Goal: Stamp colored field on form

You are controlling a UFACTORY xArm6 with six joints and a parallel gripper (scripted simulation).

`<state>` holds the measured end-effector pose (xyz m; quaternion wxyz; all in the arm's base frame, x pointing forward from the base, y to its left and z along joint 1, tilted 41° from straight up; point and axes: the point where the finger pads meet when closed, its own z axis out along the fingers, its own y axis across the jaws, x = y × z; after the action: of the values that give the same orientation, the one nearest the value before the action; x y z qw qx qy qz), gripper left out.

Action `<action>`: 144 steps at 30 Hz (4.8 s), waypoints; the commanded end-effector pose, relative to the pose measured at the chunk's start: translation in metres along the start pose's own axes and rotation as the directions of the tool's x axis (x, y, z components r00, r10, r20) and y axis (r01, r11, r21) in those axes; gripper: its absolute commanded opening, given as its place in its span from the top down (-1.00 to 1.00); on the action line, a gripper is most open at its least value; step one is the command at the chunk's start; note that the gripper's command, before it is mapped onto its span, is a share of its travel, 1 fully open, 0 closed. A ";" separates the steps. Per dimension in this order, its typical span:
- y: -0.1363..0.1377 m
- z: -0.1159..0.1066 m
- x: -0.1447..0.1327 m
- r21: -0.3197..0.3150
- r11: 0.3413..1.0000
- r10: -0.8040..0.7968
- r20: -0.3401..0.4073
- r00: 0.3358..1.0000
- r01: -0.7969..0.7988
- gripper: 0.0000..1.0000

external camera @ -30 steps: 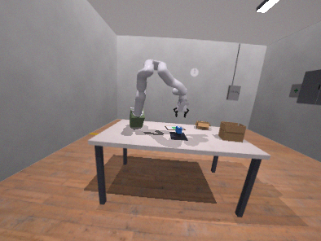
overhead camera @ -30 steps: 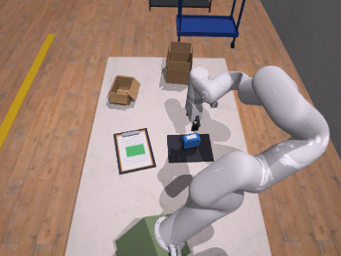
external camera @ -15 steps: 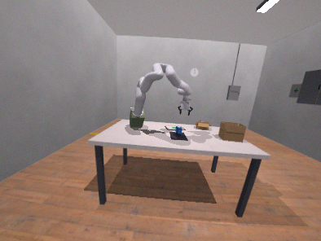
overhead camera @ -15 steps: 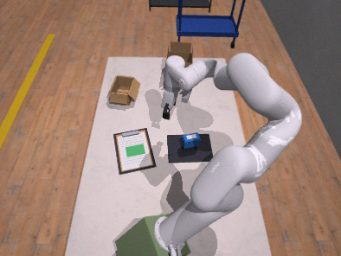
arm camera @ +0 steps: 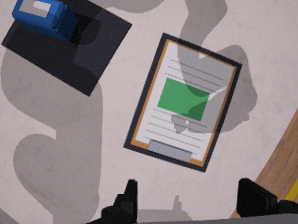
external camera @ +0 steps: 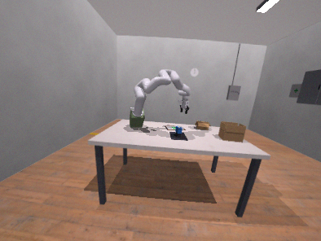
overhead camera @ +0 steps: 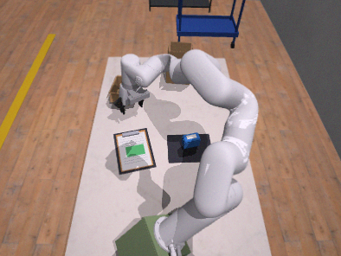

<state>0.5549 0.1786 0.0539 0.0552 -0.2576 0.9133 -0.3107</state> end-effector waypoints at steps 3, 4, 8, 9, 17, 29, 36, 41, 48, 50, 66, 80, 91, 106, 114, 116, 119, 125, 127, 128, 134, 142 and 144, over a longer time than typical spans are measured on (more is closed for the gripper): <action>0.042 0.009 -0.030 0.075 0.950 0.308 -0.044 0.950 -0.304 -1.00; 0.042 0.009 -0.030 0.075 0.950 0.308 -0.044 0.950 -0.304 -1.00; 0.047 0.010 -0.032 0.077 0.943 0.327 -0.042 0.944 -0.323 -1.00; 0.048 0.010 -0.032 0.077 0.943 0.327 -0.042 0.944 -0.324 -1.00; 0.042 0.078 -0.030 0.081 0.942 0.330 -0.040 0.943 -0.326 -1.00; 0.041 0.123 -0.024 0.077 0.943 0.328 -0.042 0.944 -0.324 -1.00; 0.041 0.123 -0.024 0.077 0.943 0.328 -0.042 0.944 -0.324 -1.00; 0.041 0.123 -0.024 0.077 0.943 0.328 -0.042 0.944 -0.324 -1.00; 0.041 0.123 -0.024 0.077 0.943 0.328 -0.042 0.944 -0.324 -1.00; 0.041 0.123 -0.024 0.077 0.943 0.328 -0.042 0.944 -0.324 -1.00; 0.041 0.123 -0.024 0.077 0.943 0.328 -0.042 0.944 -0.324 -1.00; 0.041 0.119 -0.025 0.075 0.959 0.278 -0.046 0.959 -0.275 -1.00; 0.041 0.086 -0.029 0.051 0.982 -0.179 -0.075 0.981 0.183 -1.00; 0.046 0.021 -0.033 0.004 0.620 -0.781 -0.084 0.619 0.784 -1.00; 0.048 0.010 -0.032 -0.043 0.317 -0.947 -0.076 0.313 0.948 -1.00; 0.048 0.010 -0.032 -0.043 0.316 -0.947 -0.076 0.313 0.948 -1.00; 0.048 0.010 -0.032 -0.043 0.316 -0.947 -0.076 0.313 0.948 -0.74; 0.046 0.010 -0.031 -0.043 0.316 -0.947 -0.076 0.313 0.948 -0.74; 0.044 0.010 -0.028 -0.043 0.316 -0.947 -0.076 0.312 0.948 -0.74; 0.042 0.010 -0.026 -0.043 0.316 -0.947 -0.076 0.312 0.948 -0.74; 0.021 0.012 -0.006 -0.043 0.316 -0.947 -0.076 0.312 0.948 -0.74; -0.019 0.015 0.035 -0.043 0.316 -0.947 -0.076 0.312 0.948 -0.74; -0.037 0.016 0.053 -0.043 0.316 -0.947 -0.076 0.312 0.948 -0.74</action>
<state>0.5387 0.1495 0.0473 -0.1821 -0.7278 0.5903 -0.2978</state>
